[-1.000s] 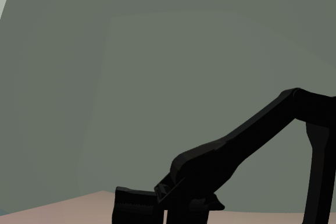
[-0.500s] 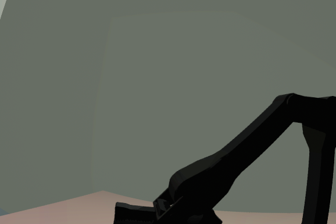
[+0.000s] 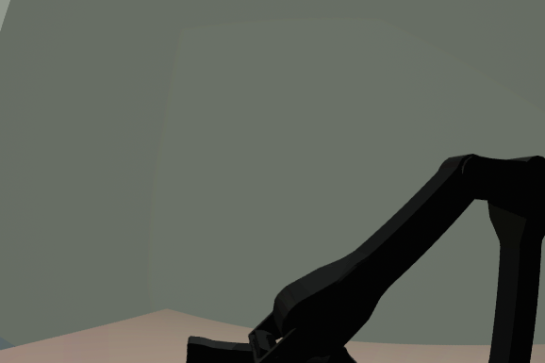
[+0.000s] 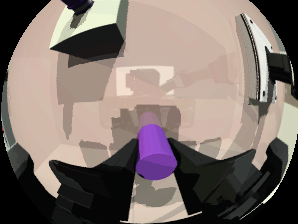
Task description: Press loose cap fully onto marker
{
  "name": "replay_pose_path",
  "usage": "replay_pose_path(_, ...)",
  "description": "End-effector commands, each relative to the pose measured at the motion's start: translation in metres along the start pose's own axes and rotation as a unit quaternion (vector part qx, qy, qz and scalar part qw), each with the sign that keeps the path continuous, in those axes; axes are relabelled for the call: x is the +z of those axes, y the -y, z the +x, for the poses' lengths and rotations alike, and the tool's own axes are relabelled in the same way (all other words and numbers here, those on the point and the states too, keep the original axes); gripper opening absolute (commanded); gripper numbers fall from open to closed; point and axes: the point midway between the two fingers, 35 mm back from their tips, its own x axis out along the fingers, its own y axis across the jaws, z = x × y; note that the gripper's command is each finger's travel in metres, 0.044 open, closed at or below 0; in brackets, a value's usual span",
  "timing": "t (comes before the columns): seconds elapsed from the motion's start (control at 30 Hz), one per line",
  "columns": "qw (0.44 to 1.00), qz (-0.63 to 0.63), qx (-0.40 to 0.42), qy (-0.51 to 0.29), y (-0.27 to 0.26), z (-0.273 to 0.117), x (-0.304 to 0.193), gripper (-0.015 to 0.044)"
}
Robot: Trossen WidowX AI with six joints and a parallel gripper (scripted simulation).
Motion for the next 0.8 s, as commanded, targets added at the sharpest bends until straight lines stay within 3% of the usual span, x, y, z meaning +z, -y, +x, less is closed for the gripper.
replay_pose_path(0.0, 1.0, 0.002, -0.001, -0.001, 0.0, 0.001, 0.0, 0.0081)
replay_pose_path(0.1, 1.0, 0.002, -0.001, -0.001, -0.001, -0.003, 0.0, 0.0002)
replay_pose_path(0.77, 1.0, 0.002, -0.001, -0.001, 0.0, -0.06, 0.0, 0.0)
